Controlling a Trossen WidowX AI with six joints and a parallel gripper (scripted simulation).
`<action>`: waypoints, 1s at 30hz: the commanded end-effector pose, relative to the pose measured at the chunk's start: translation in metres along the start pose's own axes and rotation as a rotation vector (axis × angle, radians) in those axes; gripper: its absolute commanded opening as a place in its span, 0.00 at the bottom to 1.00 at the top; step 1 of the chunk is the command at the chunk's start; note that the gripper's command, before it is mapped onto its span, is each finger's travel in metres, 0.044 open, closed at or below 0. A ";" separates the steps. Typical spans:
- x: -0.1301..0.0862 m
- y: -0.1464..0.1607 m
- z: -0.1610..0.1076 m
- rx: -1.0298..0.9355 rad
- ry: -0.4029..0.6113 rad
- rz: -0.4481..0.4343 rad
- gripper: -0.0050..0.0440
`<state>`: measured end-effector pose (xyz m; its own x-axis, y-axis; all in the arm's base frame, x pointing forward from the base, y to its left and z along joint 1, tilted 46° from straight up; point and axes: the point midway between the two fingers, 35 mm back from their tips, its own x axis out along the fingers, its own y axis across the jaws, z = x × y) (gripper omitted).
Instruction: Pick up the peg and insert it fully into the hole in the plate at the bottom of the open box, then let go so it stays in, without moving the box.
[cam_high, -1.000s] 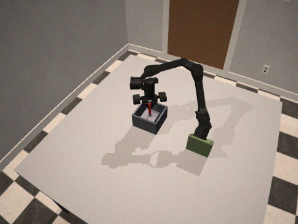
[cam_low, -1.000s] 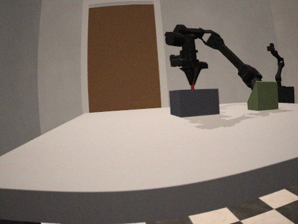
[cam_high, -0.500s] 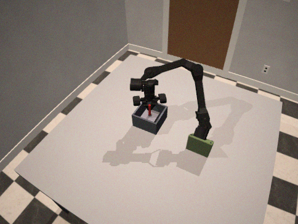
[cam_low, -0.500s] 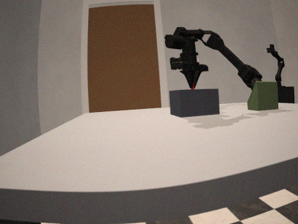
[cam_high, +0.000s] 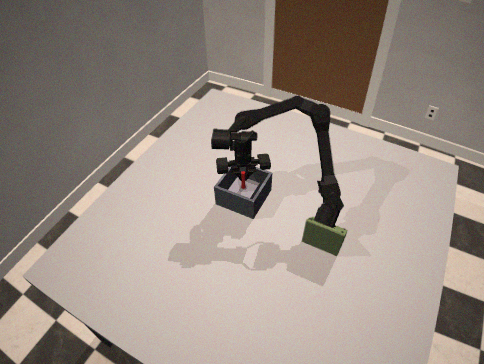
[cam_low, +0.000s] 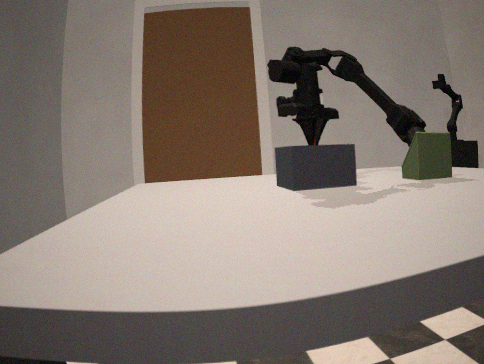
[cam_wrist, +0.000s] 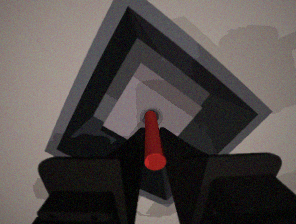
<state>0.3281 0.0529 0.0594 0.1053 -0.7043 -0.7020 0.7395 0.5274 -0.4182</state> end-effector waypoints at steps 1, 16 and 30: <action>0.003 -0.001 0.000 -0.004 -0.001 -0.005 0.10; 0.020 0.000 0.000 -0.004 -0.001 -0.005 0.10; 0.032 -0.001 0.000 -0.004 -0.001 -0.005 0.10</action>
<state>0.3322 0.0324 0.0396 0.1056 -0.7057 -0.7006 0.7398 0.5266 -0.4188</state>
